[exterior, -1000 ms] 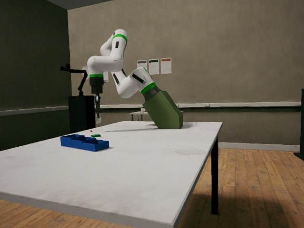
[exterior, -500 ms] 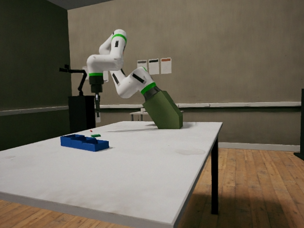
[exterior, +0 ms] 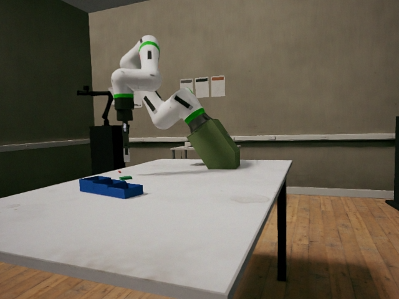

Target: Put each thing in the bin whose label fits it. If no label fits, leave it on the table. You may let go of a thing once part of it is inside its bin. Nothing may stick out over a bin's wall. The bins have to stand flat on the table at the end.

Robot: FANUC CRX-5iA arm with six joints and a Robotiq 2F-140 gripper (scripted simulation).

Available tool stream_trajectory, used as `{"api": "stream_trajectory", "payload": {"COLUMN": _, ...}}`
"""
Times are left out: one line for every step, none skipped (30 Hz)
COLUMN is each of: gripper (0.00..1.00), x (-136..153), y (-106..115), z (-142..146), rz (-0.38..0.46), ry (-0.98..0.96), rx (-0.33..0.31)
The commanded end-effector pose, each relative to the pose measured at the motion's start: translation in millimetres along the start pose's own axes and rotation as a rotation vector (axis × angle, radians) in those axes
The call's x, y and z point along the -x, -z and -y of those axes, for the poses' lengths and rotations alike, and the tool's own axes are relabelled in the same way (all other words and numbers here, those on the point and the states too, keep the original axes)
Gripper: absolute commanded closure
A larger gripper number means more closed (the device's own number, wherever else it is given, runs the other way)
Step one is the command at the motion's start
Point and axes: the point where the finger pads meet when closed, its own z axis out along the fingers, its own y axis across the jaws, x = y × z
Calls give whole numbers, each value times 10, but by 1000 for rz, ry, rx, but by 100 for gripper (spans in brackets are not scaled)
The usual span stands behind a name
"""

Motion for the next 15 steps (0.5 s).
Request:
{"api": "stream_trajectory", "payload": {"gripper": 84, "x": -44, "y": -13, "z": 298, "rz": 0, "ry": -1, "rx": 2}}
{"api": "stream_trajectory", "payload": {"gripper": 84, "x": -44, "y": -13, "z": 298, "rz": 0, "ry": -1, "rx": 2}}
{"api": "stream_trajectory", "payload": {"gripper": 84, "x": -44, "y": -13, "z": 298, "rz": 0, "ry": -1, "rx": 2}}
{"api": "stream_trajectory", "payload": {"gripper": 84, "x": -51, "y": -13, "z": 357, "rz": 0, "ry": -1, "rx": 2}}
{"api": "stream_trajectory", "payload": {"gripper": 84, "x": -57, "y": -13, "z": 417, "rz": 0, "ry": -1, "rx": 2}}
{"api": "stream_trajectory", "payload": {"gripper": 84, "x": -64, "y": -13, "z": 477, "rz": 0, "ry": -1, "rx": 2}}
{"api": "stream_trajectory", "payload": {"gripper": 84, "x": -70, "y": -13, "z": 536, "rz": 0, "ry": -1, "rx": 2}}
{"api": "stream_trajectory", "payload": {"gripper": 84, "x": -77, "y": -13, "z": 596, "rz": 0, "ry": -1, "rx": 2}}
{"api": "stream_trajectory", "payload": {"gripper": 84, "x": -83, "y": -13, "z": 656, "rz": 0, "ry": -1, "rx": 2}}
{"api": "stream_trajectory", "payload": {"gripper": 84, "x": -90, "y": -14, "z": 715, "rz": 0, "ry": -1, "rx": 2}}
{"api": "stream_trajectory", "payload": {"gripper": 84, "x": -96, "y": -14, "z": 775, "rz": 0, "ry": -1, "rx": 2}}
{"api": "stream_trajectory", "payload": {"gripper": 84, "x": -103, "y": -14, "z": 834, "rz": 0, "ry": -1, "rx": 2}}
{"api": "stream_trajectory", "payload": {"gripper": 84, "x": -109, "y": -14, "z": 894, "rz": 0, "ry": -1, "rx": 2}}
{"api": "stream_trajectory", "payload": {"gripper": 84, "x": -116, "y": -14, "z": 954, "rz": 0, "ry": -1, "rx": 2}}
{"api": "stream_trajectory", "payload": {"gripper": 84, "x": -123, "y": -14, "z": 1013, "rz": 0, "ry": -1, "rx": 2}}
